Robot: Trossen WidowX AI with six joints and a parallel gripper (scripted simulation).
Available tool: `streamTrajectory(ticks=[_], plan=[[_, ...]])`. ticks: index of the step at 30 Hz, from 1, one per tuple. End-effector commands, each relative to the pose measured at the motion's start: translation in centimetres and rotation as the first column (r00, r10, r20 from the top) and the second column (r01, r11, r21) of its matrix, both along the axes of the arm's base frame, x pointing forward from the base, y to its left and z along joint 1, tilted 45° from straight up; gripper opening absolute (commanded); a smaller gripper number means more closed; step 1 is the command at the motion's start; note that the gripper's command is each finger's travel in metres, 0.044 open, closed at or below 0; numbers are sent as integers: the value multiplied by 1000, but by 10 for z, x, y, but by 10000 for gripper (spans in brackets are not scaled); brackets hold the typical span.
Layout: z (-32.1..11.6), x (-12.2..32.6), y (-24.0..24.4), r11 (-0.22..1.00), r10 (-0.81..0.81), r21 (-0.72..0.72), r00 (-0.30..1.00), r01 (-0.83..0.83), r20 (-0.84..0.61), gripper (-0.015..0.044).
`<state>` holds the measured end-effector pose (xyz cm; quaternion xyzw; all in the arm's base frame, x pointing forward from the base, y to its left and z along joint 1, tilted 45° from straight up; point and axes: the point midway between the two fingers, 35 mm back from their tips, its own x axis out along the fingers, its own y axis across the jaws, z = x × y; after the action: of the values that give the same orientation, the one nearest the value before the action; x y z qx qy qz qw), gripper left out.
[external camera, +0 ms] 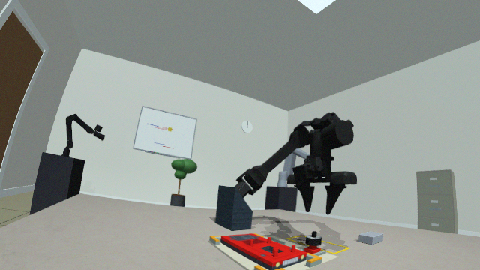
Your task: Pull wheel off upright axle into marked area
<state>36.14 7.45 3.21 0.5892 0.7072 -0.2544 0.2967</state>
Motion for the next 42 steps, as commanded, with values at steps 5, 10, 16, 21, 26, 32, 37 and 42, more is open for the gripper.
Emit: streamTrajectory(ticks=[5,10,16,21,26,32,37,42], plan=[[-37,-10,37,1000,0,9,1000,0,-15,300],[-52,-14,51,1000,0,12,1000,0,-16,300],[-49,-12,48,1000,6,8,1000,-5,-13,247],[-49,-12,48,1000,6,8,1000,-5,-13,175],[-49,-12,48,1000,6,8,1000,-5,-13,142],[-48,-12,48,1000,5,8,1000,-5,-13,0],[-47,-12,47,1000,5,8,1000,-5,-13,0],[-46,-12,45,1000,5,8,1000,-5,-13,0]])
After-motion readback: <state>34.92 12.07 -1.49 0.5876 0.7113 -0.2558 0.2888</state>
